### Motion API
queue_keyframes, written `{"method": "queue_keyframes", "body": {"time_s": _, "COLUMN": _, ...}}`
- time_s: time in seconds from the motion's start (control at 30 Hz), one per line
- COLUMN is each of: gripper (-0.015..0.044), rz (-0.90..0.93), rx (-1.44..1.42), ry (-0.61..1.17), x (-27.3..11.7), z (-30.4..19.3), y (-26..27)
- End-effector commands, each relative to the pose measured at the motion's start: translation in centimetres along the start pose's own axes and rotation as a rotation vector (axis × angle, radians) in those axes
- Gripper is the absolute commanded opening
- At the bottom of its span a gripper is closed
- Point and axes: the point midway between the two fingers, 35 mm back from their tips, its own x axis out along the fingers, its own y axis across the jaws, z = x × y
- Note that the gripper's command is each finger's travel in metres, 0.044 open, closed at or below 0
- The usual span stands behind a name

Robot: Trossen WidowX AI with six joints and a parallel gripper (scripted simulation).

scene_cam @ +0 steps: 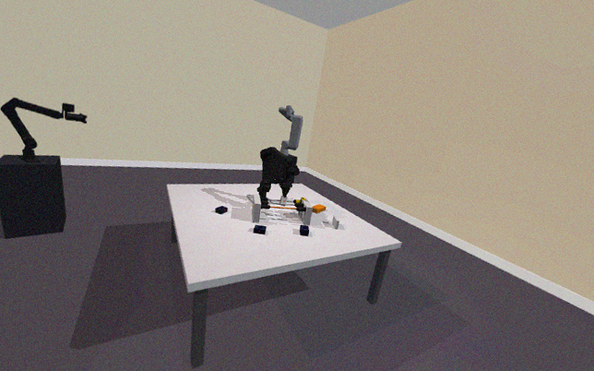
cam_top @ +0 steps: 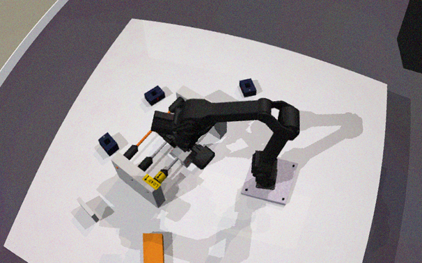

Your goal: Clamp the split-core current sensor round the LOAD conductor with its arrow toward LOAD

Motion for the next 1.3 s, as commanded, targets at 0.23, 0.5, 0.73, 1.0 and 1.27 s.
{"method": "queue_keyframes", "body": {"time_s": 0.23, "gripper": 0.0, "rz": 0.0, "rx": 0.0, "ry": 0.0, "x": 0.0, "z": 0.0, "y": 0.0}}
{"method": "queue_keyframes", "body": {"time_s": 0.5, "gripper": 0.0, "rz": 0.0, "rx": 0.0, "ry": 0.0, "x": 0.0, "z": 0.0, "y": 0.0}}
{"method": "queue_keyframes", "body": {"time_s": 0.73, "gripper": 0.0, "rz": -0.073, "rx": -0.005, "ry": -0.004, "x": 0.1, "z": 0.0, "y": 0.4}}
{"method": "queue_keyframes", "body": {"time_s": 1.0, "gripper": 0.0, "rz": -0.212, "rx": -0.006, "ry": -0.001, "x": 0.6, "z": 0.0, "y": 1.3}}
{"method": "queue_keyframes", "body": {"time_s": 1.27, "gripper": 0.0158, "rz": -0.21, "rx": -0.004, "ry": -0.005, "x": 0.7, "z": 0.0, "y": 1.2}}
